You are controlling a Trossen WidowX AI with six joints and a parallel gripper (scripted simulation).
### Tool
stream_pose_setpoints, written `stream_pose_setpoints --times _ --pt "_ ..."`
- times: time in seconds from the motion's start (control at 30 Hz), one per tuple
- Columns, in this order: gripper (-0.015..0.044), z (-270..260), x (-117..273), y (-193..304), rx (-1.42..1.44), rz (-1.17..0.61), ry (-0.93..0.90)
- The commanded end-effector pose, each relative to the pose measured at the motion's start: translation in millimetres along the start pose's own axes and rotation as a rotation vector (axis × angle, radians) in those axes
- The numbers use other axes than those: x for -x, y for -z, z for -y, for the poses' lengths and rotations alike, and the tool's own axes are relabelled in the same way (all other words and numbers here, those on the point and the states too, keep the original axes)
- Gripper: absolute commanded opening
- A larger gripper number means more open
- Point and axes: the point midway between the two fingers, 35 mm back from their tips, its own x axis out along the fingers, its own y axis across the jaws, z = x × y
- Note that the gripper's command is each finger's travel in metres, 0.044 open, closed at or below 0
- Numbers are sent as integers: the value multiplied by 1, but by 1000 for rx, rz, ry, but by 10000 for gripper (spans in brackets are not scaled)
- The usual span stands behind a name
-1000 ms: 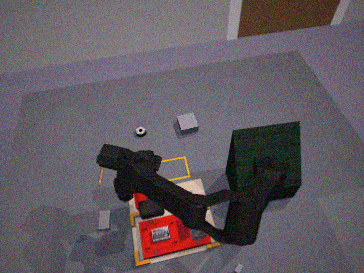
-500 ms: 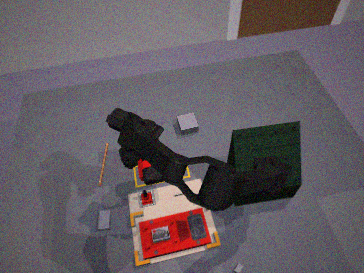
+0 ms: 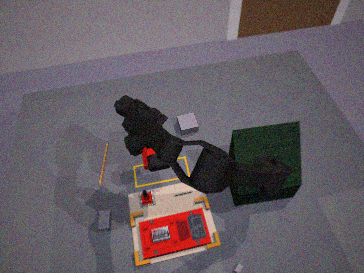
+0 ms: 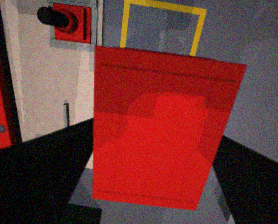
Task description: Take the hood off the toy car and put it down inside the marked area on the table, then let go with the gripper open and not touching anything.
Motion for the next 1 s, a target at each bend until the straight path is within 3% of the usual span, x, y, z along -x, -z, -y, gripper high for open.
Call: stream_pose_setpoints --times 0.0,0.97 --pt "0 1 -4 1 2 -5 0" --pt "0 2 -31 0 1 -4 1"
